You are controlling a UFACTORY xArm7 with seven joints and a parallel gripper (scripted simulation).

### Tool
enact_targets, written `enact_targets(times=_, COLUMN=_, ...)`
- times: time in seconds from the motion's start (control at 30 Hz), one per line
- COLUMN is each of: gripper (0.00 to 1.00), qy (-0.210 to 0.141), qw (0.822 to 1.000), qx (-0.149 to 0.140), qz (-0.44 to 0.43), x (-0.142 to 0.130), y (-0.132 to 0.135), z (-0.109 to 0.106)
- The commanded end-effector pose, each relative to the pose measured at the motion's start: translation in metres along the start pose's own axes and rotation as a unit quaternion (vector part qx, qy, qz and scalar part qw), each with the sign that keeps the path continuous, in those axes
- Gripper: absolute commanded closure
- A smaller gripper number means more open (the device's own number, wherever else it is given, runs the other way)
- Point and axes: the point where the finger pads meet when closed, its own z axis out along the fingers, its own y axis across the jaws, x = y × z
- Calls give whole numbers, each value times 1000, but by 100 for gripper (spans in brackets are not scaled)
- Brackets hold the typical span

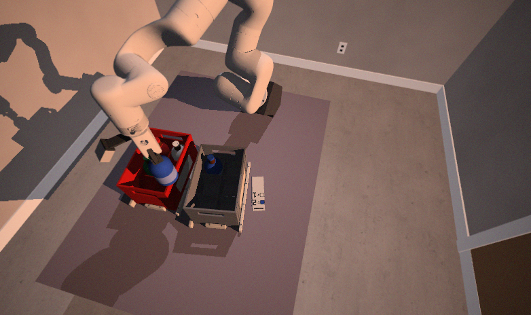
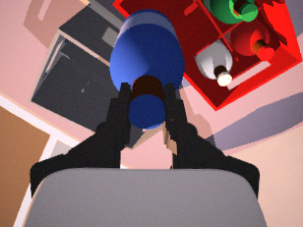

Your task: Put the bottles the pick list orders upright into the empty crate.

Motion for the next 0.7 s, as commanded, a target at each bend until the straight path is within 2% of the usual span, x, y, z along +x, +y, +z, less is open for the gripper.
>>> enact_targets(times=0.0, gripper=100, qy=2, qw=1000, qx=1, qz=0, x=-5, y=-3, z=-2)
enact_targets(times=0.67, gripper=100, qy=2, qw=1000, qx=1, qz=0, x=-37, y=-20, z=-2)
